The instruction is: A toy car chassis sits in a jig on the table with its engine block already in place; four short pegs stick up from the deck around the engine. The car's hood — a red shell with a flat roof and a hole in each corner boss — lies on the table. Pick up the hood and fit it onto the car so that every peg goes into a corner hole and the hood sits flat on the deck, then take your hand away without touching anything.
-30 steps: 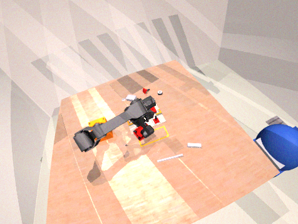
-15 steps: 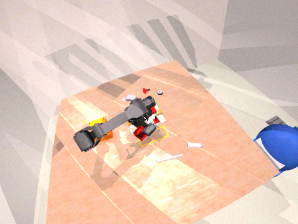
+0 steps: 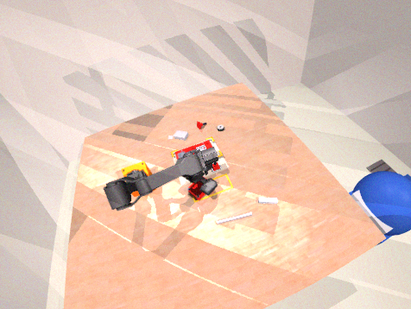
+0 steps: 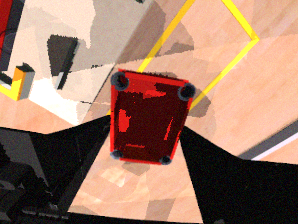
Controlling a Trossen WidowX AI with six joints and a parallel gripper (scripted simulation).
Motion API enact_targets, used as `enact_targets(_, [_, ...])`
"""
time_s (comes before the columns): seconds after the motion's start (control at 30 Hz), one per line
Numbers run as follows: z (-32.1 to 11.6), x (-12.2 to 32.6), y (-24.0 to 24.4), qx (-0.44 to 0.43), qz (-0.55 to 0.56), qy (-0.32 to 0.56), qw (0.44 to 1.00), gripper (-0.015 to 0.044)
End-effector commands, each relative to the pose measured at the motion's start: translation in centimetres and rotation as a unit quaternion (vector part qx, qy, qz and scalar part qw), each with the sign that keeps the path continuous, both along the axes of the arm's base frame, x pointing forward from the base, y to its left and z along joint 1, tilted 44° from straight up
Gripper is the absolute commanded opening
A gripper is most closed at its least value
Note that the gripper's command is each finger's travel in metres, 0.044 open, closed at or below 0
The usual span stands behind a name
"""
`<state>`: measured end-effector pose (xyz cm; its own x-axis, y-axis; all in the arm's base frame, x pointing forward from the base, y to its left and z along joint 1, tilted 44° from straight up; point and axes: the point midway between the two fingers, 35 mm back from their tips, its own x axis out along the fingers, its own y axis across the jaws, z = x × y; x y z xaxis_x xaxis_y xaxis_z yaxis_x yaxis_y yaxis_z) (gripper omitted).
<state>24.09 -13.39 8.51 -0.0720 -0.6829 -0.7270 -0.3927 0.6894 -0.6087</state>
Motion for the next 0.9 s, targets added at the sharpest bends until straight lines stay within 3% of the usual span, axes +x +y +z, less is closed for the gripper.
enact_targets(0.0, [-1.09,-0.51,-1.14,-0.004,0.0,0.006,1.0,0.0])
enact_targets(0.27, [-1.14,-0.53,-1.19,-0.004,0.0,0.006,1.0,0.0])
enact_targets(0.8, [-1.03,-0.41,-1.07,-0.002,-0.001,0.002,1.0,0.042])
enact_targets(0.87, [-1.03,-0.41,-1.07,-0.002,-0.001,0.002,1.0,0.044])
